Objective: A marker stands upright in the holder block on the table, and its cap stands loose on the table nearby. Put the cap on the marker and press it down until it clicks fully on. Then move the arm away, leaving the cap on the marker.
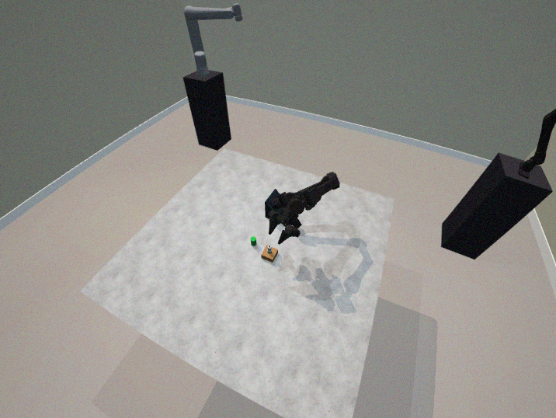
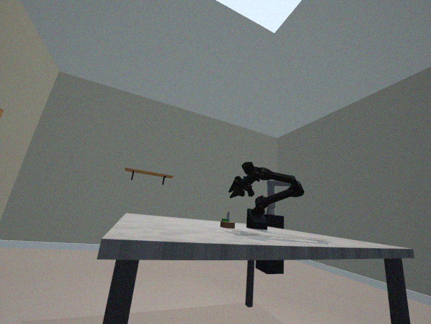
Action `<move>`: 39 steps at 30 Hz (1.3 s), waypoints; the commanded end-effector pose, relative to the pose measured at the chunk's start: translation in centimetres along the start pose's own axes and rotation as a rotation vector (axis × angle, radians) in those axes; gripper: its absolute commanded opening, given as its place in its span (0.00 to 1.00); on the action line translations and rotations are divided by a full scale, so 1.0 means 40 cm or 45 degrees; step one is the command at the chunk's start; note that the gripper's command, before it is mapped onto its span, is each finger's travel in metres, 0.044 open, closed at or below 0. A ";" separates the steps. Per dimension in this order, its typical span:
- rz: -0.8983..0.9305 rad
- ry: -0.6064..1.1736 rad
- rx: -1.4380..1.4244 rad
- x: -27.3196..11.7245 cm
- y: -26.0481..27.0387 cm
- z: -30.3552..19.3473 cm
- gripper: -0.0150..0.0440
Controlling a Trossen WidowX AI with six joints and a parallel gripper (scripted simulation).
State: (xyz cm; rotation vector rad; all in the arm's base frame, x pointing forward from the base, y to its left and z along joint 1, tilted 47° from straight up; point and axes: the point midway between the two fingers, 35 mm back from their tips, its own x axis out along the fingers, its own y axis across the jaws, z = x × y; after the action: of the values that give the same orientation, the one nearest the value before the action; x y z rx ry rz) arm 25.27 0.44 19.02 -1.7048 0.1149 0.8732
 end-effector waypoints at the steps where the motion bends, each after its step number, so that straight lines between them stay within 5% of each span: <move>1: 0.008 -0.004 0.026 0.002 0.002 -0.001 0.89; 6: 0.227 -0.081 0.737 0.051 0.070 -0.033 0.68; 15: 0.780 0.009 2.223 0.125 0.219 -0.070 0.68; 23: 1.383 0.441 3.415 0.162 0.346 -0.074 0.68; 39: 1.440 0.496 3.503 0.217 0.383 -0.019 0.68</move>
State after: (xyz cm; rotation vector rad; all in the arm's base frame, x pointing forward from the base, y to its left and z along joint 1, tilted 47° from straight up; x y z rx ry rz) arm 24.62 -3.95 2.94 1.0291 1.6057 0.2386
